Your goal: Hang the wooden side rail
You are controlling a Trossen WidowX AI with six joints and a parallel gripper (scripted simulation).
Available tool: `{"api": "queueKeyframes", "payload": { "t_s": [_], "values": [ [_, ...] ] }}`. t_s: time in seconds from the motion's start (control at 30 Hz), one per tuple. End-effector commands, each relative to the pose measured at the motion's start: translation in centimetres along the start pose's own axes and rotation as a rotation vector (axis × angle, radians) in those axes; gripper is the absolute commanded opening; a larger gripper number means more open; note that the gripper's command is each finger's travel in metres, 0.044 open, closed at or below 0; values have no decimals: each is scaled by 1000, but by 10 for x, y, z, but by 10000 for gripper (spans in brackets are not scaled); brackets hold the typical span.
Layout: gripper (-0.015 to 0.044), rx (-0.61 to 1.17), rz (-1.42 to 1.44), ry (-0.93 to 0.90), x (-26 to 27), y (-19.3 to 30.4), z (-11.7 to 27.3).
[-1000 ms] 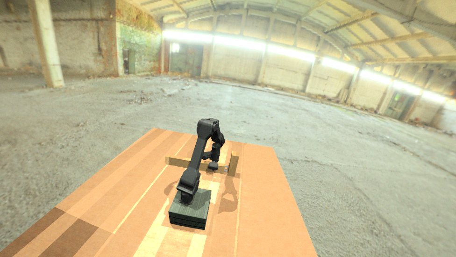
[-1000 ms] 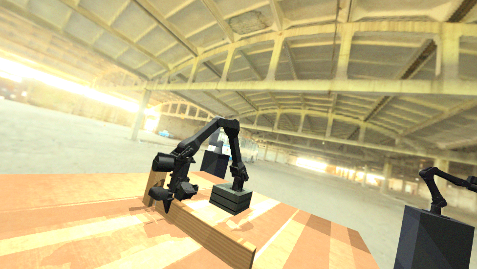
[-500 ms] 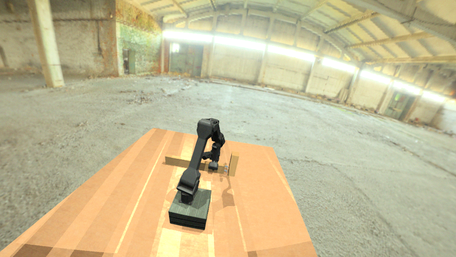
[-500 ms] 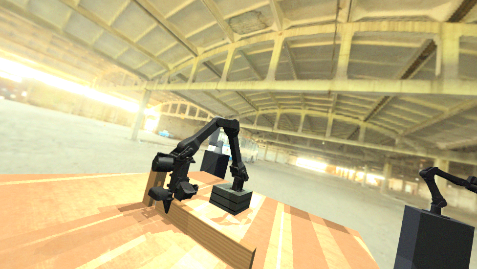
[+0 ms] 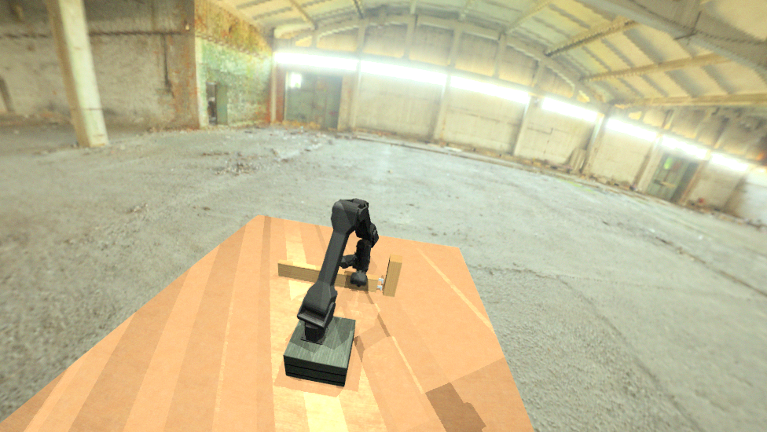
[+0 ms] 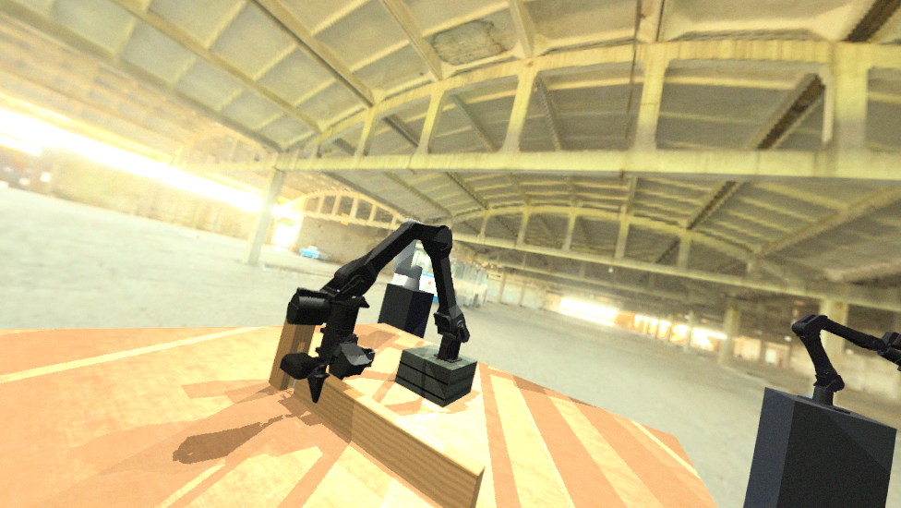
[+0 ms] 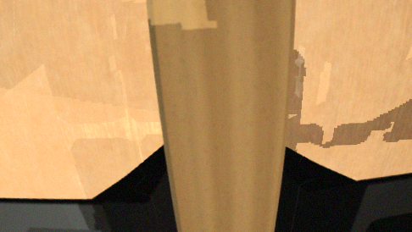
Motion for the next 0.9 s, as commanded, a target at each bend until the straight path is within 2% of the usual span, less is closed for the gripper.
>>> {"api": "queueKeyframes", "payload": {
  "t_s": [0.0, 0.87],
  "values": [
    [0, 0, 11, 2, 0, 0, 3],
    [0, 0, 11, 2, 0, 0, 7]
  ]
}}
Point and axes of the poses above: the point midway between the two fingers, 35 mm back from their tips, its own z axis back along the fingers, its own x axis across the jaws, y = z × x, the point moved 5 cm from there along z, back along the fingers, and after that the axes turned 9 degrees about z, right-handed, at the moved point
